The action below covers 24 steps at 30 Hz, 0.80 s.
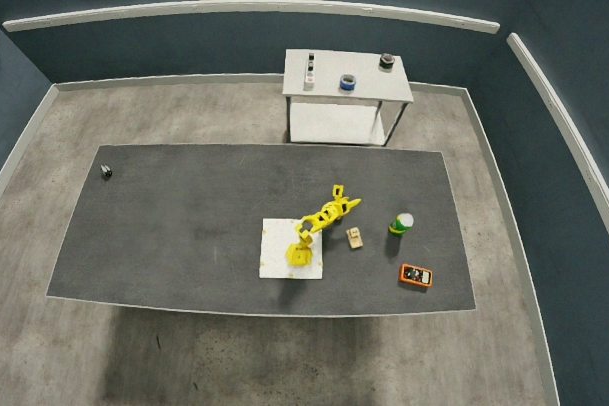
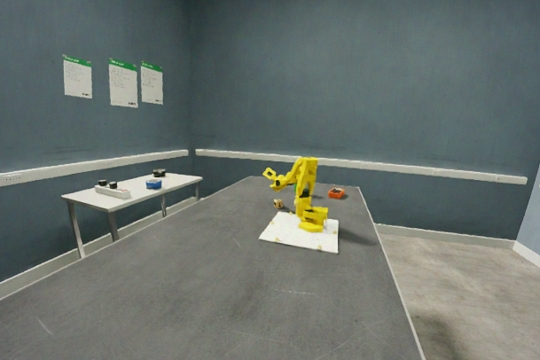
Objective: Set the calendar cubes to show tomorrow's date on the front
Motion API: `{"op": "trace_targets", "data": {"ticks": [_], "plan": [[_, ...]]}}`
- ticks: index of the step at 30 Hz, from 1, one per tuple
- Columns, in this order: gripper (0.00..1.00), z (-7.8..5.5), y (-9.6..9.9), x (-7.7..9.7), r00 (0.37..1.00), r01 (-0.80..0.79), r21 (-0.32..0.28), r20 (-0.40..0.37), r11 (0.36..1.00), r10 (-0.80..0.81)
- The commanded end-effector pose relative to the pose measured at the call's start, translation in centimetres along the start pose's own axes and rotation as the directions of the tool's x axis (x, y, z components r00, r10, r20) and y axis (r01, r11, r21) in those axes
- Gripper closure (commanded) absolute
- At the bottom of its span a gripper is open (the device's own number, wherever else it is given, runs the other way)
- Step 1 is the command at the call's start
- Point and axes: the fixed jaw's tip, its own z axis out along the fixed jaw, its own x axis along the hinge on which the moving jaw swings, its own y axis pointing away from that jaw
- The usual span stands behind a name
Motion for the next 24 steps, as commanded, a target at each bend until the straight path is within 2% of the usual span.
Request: {"op": "trace_targets", "data": {"ticks": [1, 8, 18, 19, 24], "plan": [[0.65, -0.2, -0.4, 0.0, 0.988, 0.157, -0.066, -0.004, 0.985, -0.157], [0.65, -0.6, -0.4, 0.3, 0.949, 0.311, -0.101, -0.014, 0.945, -0.314], [0.65, -1.1, -0.5, 0.5, 0.896, 0.44, -0.128, -0.01, 0.889, -0.445], [0.65, -1.2, -0.6, 0.6, 0.871, 0.486, -0.138, -0.008, 0.863, -0.491], [0.65, -1.5, -0.7, 0.7, 0.824, 0.559, -0.155, -0.002, 0.815, -0.566]]}}
